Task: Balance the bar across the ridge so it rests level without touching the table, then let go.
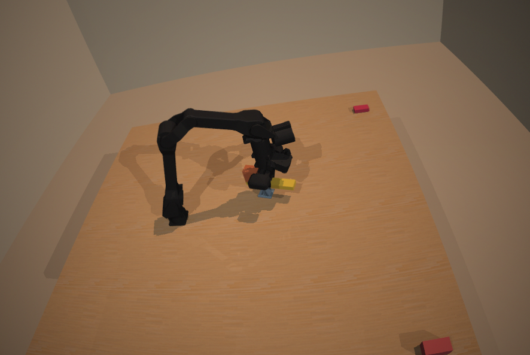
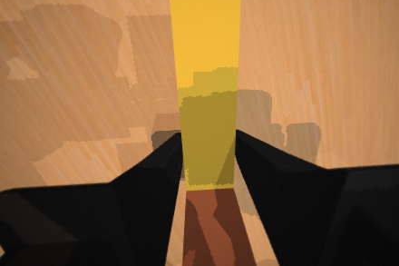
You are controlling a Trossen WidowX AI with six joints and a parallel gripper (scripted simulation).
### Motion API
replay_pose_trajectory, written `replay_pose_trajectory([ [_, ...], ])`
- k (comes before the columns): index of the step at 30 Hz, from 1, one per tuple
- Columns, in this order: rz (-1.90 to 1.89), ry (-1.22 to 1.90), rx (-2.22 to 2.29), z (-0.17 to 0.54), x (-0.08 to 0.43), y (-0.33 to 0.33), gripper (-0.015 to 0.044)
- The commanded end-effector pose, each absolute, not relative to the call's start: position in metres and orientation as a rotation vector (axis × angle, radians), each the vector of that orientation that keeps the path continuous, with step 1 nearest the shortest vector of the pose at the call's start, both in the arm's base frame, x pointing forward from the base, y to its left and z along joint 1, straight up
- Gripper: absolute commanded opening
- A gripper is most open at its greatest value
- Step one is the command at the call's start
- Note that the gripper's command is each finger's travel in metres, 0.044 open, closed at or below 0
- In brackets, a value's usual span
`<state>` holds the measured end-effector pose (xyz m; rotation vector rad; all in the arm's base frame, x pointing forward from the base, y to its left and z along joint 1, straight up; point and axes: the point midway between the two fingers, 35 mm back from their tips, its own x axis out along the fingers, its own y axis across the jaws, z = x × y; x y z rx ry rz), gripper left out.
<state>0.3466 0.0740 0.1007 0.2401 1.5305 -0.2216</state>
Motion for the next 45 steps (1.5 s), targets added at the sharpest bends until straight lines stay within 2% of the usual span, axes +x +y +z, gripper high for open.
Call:
replay_pose_trajectory([
  [1,-0.221,1.53,0.24,0.1008,0.3466,0.074,0.0169],
  [37,-0.221,1.53,0.24,0.1008,0.3466,0.074,0.0185],
  [45,-0.221,1.53,0.24,0.1008,0.3466,0.074,0.0395],
])
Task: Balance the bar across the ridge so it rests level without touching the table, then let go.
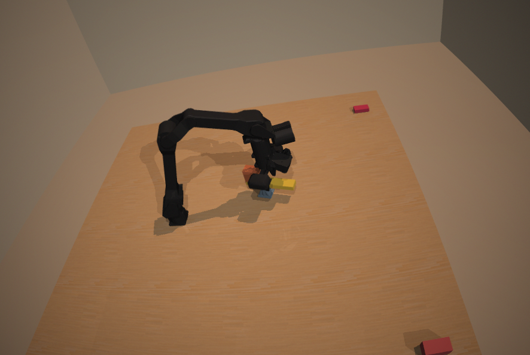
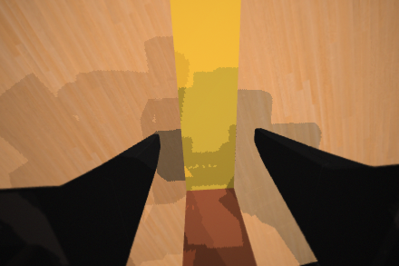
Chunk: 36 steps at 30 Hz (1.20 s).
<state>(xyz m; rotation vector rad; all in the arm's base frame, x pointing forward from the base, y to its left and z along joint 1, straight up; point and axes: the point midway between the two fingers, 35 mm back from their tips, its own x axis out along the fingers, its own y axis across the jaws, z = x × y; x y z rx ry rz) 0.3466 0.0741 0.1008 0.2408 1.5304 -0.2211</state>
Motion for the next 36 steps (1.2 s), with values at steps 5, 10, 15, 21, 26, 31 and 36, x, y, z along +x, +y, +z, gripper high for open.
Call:
replay_pose_trajectory([
  [5,-0.221,1.53,0.24,0.103,0.347,0.074,0.044],
  [10,-0.221,1.53,0.24,0.151,0.35,0.075,0.044],
  [15,-0.221,1.53,0.241,0.199,0.344,0.074,0.044],
  [21,-0.221,1.531,0.241,0.201,0.344,0.073,0.044],
  [26,-0.221,1.531,0.241,0.201,0.344,0.073,0.044],
  [31,-0.221,1.531,0.241,0.201,0.344,0.073,0.044],
  [36,-0.221,1.531,0.241,0.201,0.344,0.073,0.044],
])
